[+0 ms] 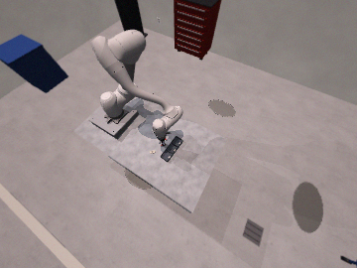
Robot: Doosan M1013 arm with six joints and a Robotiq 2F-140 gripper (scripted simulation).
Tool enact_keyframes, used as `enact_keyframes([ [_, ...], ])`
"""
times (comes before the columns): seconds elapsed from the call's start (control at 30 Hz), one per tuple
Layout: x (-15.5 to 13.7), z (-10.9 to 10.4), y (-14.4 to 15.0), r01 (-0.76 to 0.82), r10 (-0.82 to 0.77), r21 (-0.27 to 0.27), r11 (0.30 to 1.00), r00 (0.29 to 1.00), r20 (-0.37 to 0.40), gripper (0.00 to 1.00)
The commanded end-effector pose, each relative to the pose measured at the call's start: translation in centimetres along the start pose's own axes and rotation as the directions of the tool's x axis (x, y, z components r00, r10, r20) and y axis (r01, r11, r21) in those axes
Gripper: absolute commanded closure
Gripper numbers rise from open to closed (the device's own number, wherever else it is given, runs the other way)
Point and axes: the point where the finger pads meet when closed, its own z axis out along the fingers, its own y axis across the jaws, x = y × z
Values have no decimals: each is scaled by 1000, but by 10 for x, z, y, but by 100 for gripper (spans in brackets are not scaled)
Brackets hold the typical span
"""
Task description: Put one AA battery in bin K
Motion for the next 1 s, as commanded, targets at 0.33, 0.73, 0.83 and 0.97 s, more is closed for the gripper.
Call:
enact_keyframes([
  [0.33,0,0,0,0,0,0,1000,1000,0,95],
  [0.73,0,-33,0,0,0,0,1000,1000,0,95],
  [0.83,0,-43,0,0,0,0,1000,1000,0,95],
  [0.97,0,-50,0,0,0,0,1000,1000,0,95],
])
